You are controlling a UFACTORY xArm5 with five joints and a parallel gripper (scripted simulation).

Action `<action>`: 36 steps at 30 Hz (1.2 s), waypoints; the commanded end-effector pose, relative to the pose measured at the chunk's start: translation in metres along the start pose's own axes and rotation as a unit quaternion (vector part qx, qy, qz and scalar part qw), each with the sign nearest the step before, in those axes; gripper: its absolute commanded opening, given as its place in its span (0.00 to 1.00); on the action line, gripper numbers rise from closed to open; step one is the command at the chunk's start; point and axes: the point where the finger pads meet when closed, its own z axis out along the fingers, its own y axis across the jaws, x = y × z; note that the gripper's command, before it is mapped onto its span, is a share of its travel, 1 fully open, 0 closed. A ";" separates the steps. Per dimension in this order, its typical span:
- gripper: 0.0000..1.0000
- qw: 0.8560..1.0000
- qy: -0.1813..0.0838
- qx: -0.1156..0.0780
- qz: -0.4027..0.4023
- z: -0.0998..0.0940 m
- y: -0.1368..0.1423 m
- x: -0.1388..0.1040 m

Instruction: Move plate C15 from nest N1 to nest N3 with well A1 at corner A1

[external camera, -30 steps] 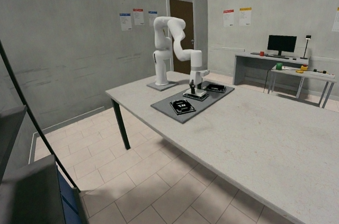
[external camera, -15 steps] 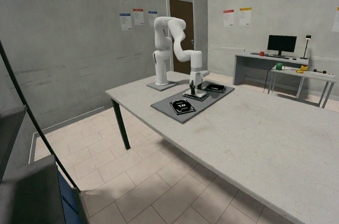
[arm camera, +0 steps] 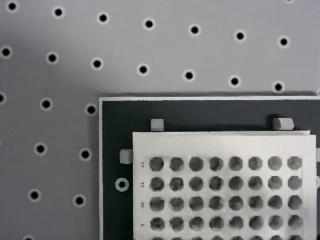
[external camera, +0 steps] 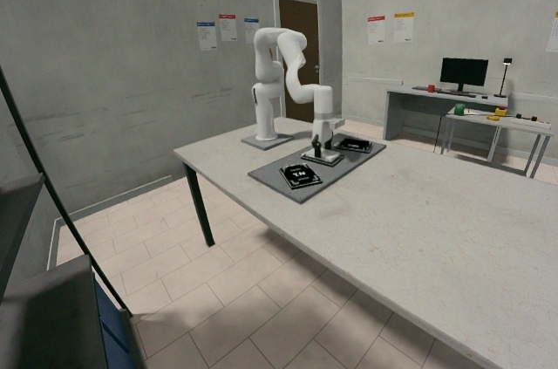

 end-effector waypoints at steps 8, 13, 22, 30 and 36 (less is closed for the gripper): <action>0.00 1.000 0.003 0.003 0.000 -0.001 0.000 0.001; 0.00 1.000 0.003 0.003 0.000 -0.001 0.000 0.001; 1.00 1.000 0.003 0.003 0.000 0.000 0.000 0.001; 1.00 1.000 0.003 0.003 0.000 0.000 0.000 0.001; 1.00 1.000 0.003 0.003 0.000 0.000 0.000 0.001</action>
